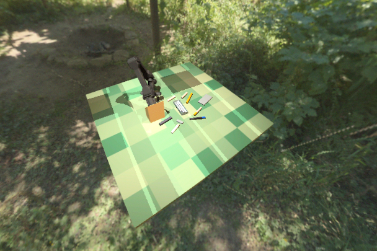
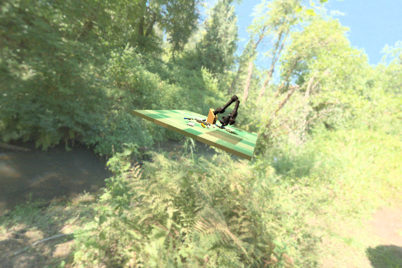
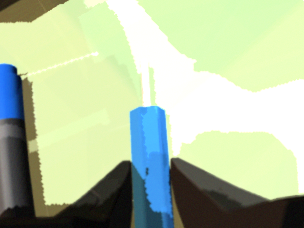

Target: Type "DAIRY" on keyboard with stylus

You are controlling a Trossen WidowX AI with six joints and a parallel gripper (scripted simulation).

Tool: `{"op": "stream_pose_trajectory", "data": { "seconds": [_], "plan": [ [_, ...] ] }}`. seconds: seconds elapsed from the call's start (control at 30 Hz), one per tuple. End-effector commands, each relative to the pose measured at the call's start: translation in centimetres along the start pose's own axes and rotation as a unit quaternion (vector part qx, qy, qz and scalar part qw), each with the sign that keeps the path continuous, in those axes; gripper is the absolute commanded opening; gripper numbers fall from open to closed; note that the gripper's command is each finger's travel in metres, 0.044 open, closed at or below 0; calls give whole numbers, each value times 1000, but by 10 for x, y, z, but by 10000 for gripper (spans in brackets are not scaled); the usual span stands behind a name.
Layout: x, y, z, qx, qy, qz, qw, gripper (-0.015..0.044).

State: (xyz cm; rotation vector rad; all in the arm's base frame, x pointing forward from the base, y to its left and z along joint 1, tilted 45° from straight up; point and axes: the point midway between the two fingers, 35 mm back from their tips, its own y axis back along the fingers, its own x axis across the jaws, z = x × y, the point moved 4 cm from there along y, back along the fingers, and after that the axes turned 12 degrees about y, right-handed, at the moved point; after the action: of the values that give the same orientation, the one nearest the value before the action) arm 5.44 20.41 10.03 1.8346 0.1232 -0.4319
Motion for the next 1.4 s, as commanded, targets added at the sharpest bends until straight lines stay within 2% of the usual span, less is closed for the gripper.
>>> {"op": "stream_pose_trajectory", "data": {
  "seconds": [0.0, 0.27, 0.5, 0.93, 1.37],
  "plan": [
    [-1, 7, 2, 2, 2, -1, 1000, 0],
    [-5, 40, 21, 1, 1, 1, 1000, 0],
    [-3, 40, 22, -3, 7, 3, 1000, 0],
    [23, 45, 17, -33, 177, 21, 983, 0],
    [52, 50, 15, -69, 340, 19, 938, 0]
  ]
}}
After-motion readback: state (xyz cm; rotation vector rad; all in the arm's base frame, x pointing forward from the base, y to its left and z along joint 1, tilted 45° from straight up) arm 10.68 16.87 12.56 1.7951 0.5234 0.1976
